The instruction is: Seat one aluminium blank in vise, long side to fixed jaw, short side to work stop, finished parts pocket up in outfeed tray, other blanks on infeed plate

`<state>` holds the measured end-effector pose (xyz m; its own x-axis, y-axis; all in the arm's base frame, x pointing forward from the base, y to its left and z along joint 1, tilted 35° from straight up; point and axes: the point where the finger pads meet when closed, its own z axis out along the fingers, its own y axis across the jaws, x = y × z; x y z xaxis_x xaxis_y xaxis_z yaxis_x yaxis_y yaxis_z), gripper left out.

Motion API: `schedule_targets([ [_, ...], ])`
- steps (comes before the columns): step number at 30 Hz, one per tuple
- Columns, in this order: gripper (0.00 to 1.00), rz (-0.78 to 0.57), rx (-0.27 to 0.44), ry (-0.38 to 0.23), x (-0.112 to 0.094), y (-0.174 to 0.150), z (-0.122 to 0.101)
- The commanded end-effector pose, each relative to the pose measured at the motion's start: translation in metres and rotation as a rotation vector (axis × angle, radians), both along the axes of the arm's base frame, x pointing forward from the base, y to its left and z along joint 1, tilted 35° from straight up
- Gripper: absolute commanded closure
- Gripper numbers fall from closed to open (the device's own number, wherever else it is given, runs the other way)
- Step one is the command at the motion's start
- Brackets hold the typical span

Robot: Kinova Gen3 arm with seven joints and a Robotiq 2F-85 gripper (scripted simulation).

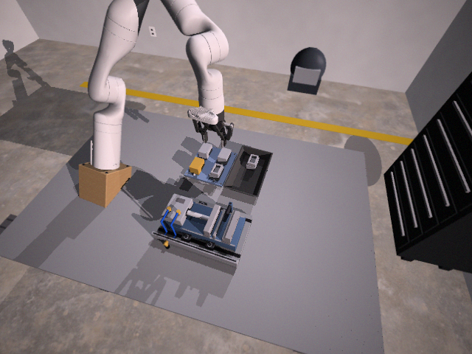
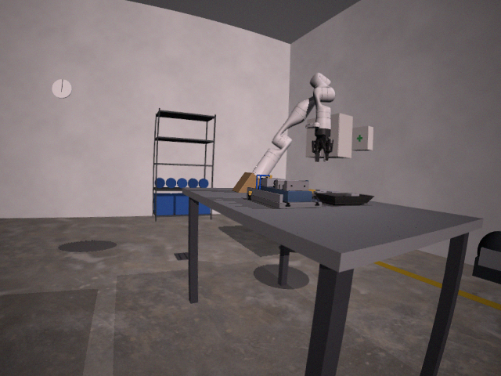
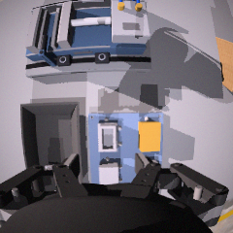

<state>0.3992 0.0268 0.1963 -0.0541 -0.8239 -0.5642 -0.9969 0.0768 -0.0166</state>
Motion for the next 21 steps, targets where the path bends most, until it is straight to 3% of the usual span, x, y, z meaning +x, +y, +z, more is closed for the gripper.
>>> schedule_targets([
  [1,0.33,-0.001,0.001,-0.001,0.0,0.0,-0.001],
  [13,0.33,-0.001,0.004,-0.002,0.001,0.01,-0.014],
  [21,0.33,-0.001,0.004,-0.002,0.003,0.025,-0.036],
])
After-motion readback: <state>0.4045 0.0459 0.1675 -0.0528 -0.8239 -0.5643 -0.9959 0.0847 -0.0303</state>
